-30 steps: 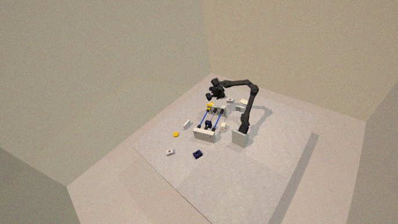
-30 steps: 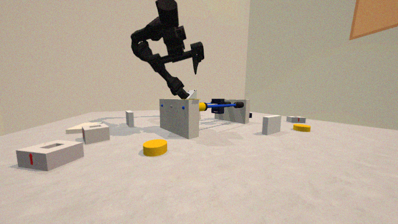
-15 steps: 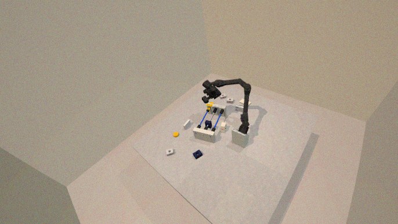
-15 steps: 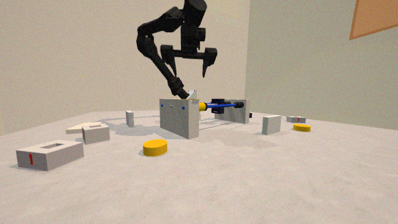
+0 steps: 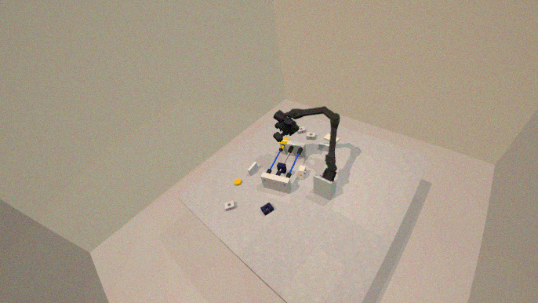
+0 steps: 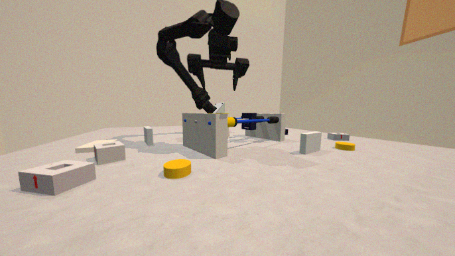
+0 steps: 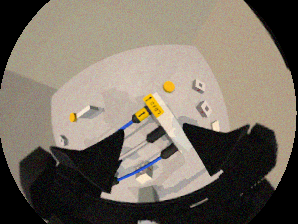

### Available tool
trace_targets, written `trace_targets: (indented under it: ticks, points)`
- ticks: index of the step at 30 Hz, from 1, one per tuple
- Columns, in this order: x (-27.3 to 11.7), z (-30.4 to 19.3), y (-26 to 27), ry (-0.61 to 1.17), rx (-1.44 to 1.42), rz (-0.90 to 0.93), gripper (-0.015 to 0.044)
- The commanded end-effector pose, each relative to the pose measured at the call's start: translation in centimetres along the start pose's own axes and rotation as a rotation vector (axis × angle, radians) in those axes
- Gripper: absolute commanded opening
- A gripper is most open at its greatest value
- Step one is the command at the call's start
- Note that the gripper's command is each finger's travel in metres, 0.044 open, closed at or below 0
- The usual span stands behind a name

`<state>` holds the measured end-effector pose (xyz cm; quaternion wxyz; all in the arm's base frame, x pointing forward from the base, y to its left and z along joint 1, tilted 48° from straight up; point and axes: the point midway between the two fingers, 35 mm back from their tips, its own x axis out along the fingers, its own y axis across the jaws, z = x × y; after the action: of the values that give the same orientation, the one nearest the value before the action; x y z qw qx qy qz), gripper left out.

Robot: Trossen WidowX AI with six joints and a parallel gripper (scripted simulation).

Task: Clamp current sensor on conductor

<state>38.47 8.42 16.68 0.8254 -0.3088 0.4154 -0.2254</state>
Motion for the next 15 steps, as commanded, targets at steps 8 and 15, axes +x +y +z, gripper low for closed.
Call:
trace_targets:
  ticks: [8,15]
  points:
    - [-1.3,-18.2,4.5,0.315,-0.507,0.111,0.0440]
    - [-1.6,-21.0,4.1,0.370,-0.581,0.110,0.0440]
